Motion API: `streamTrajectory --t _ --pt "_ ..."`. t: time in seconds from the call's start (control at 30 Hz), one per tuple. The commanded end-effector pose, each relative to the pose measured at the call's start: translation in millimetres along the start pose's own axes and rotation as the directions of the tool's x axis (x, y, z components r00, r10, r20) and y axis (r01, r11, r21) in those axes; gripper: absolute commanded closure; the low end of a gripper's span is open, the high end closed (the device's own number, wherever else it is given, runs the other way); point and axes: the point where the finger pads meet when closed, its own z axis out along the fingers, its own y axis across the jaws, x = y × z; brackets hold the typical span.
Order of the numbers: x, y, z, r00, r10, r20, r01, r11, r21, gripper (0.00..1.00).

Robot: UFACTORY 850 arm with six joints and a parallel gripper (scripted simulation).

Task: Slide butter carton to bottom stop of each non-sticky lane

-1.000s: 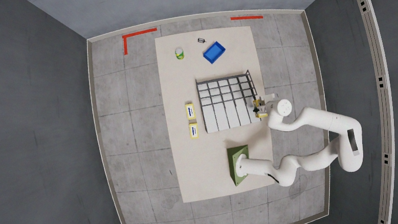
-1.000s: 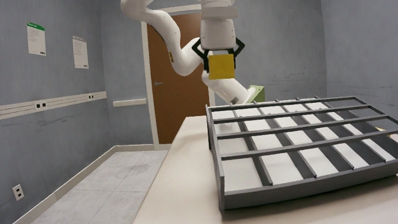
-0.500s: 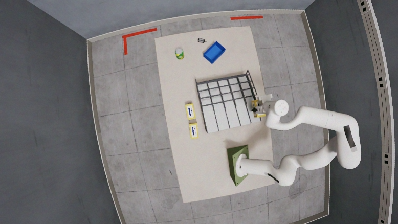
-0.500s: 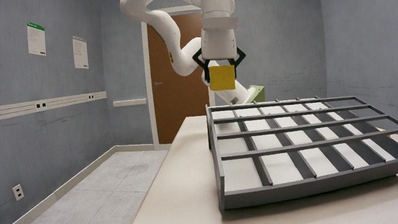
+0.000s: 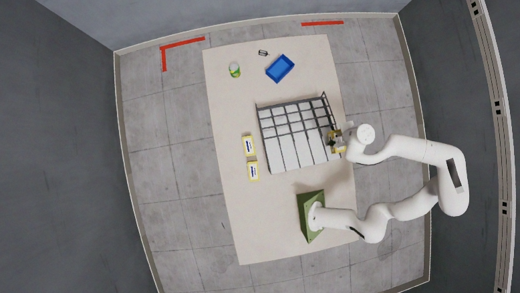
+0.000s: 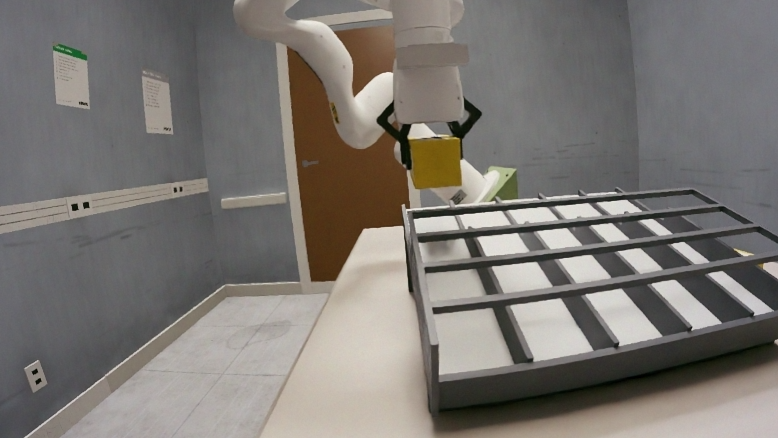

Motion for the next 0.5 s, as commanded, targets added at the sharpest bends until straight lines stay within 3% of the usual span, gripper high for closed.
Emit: streamTrajectory --t 0.0,0.17,0.2,0.47 --pt "0.5 0.0 -0.6 1.0 0.0 0.0 0.0 1.0 0.001 1.0" --pt "0.5 0.0 -0.6 1.0 0.0 0.0 0.0 1.0 0.001 1.0" --pt "0.4 0.3 -0.4 0.995 0.0 0.097 0.0 1.0 0.0 1.0" --pt "0.4 0.3 -0.4 0.995 0.0 0.097 0.0 1.0 0.0 1.0"
